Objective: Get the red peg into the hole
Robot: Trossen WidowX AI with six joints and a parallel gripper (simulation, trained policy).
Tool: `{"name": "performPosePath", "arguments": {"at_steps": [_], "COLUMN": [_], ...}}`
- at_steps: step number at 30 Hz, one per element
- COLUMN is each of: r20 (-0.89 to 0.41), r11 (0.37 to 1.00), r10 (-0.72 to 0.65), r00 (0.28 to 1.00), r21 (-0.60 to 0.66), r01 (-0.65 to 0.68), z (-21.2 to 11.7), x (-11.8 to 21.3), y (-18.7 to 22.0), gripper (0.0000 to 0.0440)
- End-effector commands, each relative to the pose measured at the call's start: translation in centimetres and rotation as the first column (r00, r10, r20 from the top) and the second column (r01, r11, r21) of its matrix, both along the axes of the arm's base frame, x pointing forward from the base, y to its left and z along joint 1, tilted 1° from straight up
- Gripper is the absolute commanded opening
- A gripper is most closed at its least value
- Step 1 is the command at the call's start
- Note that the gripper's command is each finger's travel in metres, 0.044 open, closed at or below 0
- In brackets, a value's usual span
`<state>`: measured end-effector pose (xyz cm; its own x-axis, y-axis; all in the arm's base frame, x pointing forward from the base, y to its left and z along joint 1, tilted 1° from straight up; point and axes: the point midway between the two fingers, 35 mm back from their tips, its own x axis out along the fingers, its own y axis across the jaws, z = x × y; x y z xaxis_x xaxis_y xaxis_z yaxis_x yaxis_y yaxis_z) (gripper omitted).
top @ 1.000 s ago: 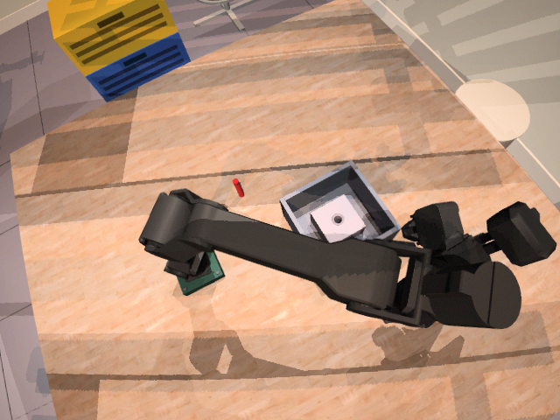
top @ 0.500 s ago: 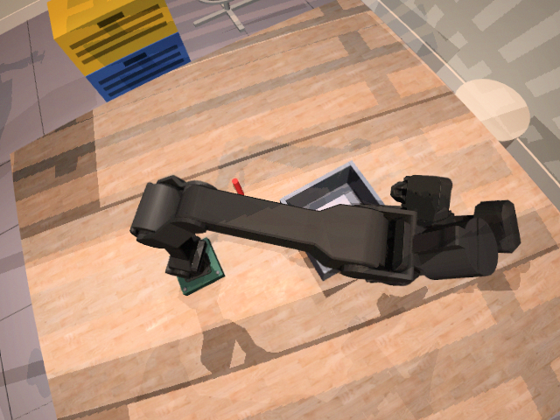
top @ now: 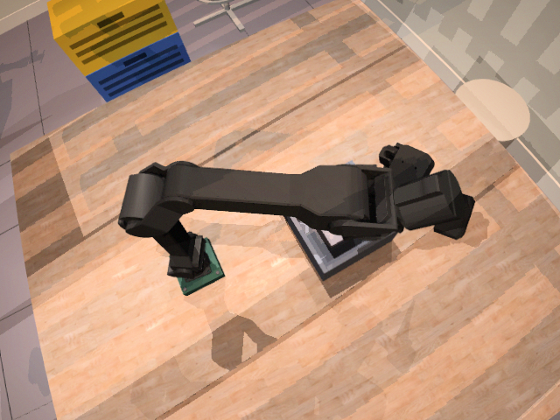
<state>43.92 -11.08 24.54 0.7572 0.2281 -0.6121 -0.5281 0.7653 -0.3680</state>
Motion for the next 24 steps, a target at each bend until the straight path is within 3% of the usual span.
{"name": "performPosePath", "arguments": {"at_steps": [1, 13, 24], "r20": [-0.087, -0.391, -0.645], "r11": [0.995, 0.927, 0.805], "r10": [-0.056, -0.198, -0.315], "r00": [0.995, 0.899, 0.697], "r21": [0.074, 0.225, 0.207], "r01": [0.063, 0.301, 0.555], "z": [-0.6, -2.9, -4.6], "x": [-1.1, -4.7, -9.5], "y": [1.9, 8.2, 13.7], "gripper": [0.044, 0.044, 0.044]}}
